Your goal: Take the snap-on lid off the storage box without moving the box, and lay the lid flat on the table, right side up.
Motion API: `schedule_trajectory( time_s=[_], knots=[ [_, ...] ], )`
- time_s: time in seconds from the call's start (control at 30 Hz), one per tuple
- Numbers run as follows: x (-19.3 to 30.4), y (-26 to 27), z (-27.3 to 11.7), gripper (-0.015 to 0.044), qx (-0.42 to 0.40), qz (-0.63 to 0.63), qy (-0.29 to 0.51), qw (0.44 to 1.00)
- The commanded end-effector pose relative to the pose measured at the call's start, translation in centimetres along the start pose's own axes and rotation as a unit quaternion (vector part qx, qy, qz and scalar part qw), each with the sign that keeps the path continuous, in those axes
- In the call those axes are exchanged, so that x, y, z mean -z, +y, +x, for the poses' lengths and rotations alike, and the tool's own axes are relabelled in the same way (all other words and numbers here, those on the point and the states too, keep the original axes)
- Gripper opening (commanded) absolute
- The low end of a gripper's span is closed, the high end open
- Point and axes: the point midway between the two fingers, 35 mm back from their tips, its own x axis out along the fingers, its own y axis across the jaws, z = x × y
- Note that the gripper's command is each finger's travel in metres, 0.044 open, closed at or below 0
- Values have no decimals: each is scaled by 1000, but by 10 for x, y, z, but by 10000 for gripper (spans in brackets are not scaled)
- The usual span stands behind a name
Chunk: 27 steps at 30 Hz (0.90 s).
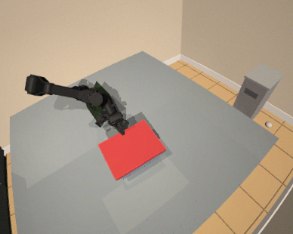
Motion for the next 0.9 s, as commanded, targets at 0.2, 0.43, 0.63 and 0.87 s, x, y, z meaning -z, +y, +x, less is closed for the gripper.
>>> schedule_trajectory(
  time_s=[0.2, 0.43, 0.63, 0.87],
  knots=[
    [0, 10, -7, 0, 0, 0, 2, 1000],
    [0, 18, -12, 0, 0, 0, 2, 1000],
    [0, 25, -15, 0, 0, 0, 2, 1000],
    [0, 34, -19, 0, 0, 0, 2, 1000]
  ],
)
